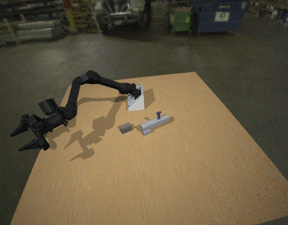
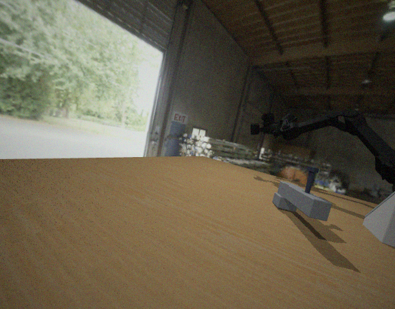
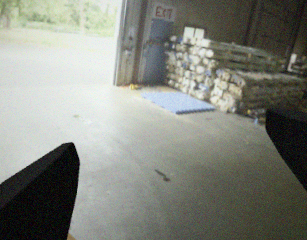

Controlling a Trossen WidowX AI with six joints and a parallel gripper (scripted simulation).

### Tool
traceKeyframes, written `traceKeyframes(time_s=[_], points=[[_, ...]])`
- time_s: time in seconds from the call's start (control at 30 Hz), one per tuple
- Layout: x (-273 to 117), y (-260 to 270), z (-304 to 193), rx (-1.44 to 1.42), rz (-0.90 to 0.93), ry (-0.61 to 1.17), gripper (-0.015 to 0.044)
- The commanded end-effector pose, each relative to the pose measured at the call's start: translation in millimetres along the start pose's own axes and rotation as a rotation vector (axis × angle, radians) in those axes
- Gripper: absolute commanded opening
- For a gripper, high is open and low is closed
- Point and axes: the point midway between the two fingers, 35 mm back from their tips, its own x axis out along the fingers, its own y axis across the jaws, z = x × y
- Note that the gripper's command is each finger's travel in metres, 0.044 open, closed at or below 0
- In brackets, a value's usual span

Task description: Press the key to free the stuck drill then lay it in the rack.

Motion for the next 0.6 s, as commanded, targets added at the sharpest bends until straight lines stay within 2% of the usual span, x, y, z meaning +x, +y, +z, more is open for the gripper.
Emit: traceKeyframes(time_s=[0.0, 0.27, 0.47, 0.57], points=[[0, 0, 0, 0.000, 0.000, 0.000, 0.0374], [0, 3, 0, 0.005, 0.008, 0.003, 0.0164], [-23, 96, 6, 0.154, 0.254, 0.108, 0.0006], [-40, 136, 11, 0.209, 0.361, 0.162, 0.0000]])
